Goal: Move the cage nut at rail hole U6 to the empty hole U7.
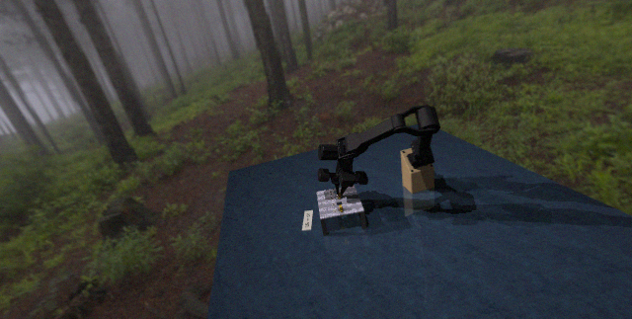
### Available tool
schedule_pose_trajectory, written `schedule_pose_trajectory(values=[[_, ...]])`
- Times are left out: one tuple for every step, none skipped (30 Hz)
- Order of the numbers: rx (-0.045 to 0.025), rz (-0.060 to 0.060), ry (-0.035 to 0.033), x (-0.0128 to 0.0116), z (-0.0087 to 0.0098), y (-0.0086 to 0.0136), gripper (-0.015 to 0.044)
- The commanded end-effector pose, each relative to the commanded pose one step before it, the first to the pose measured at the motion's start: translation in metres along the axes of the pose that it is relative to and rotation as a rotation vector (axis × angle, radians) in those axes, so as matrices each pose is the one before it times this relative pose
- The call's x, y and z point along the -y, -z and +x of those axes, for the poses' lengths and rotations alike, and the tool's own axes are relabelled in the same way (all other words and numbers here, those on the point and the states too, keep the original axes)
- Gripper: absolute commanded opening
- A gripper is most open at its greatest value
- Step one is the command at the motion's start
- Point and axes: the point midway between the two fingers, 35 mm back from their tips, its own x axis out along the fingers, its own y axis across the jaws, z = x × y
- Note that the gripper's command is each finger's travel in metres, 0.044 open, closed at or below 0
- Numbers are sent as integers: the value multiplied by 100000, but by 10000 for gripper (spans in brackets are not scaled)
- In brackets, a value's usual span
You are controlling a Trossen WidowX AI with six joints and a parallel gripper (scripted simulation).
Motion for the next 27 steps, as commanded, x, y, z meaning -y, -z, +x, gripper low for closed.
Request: schedule_pose_trajectory(values=[[303, -552, -666, 128, -30, -84, 25], [0, -6, -185, 6, 3, 1, 25], [0, -1, -30, 1, 0, 0, 25], [-1, -2, -60, 2, 0, 0, 25], [-1, -3, -86, 3, 1, 0, 25], [-1, -4, -112, 4, 1, 0, 25], [-1, -5, -140, 5, 1, 0, 25], [-1, -6, -166, 6, 1, 0, 25], [-1, -6, -182, 7, 1, 0, 25], [0, -6, -186, 7, 1, 0, 25], [0, -6, -187, 7, 1, 0, 25], [0, -6, -187, 7, 1, 0, 25], [-1, -6, -169, 8, 0, 0, 25], [-1, -6, -167, 7, 0, 0, 25], [-1, -6, -167, 7, 0, 0, 25], [0, -1, -29, 1, 0, 0, 25], [-1, -2, -58, 3, 0, 0, 25], [-1, -3, -83, 4, 0, 0, 25], [-1, -4, -108, 5, 0, 0, 25], [-1, -4, -134, 6, 0, 0, 25], [-2, -5, -161, 8, 0, 0, 25], [-2, -5, -165, 8, 0, 0, 25], [-2, -5, -166, 8, 0, 0, 25], [-1, -5, -166, 8, 0, 0, 25], [-1, -5, -166, 8, 0, 0, 25], [-1, -5, -166, 9, -1, -1, 25], [-1, -1, -30, 1, 0, 0, 25]])
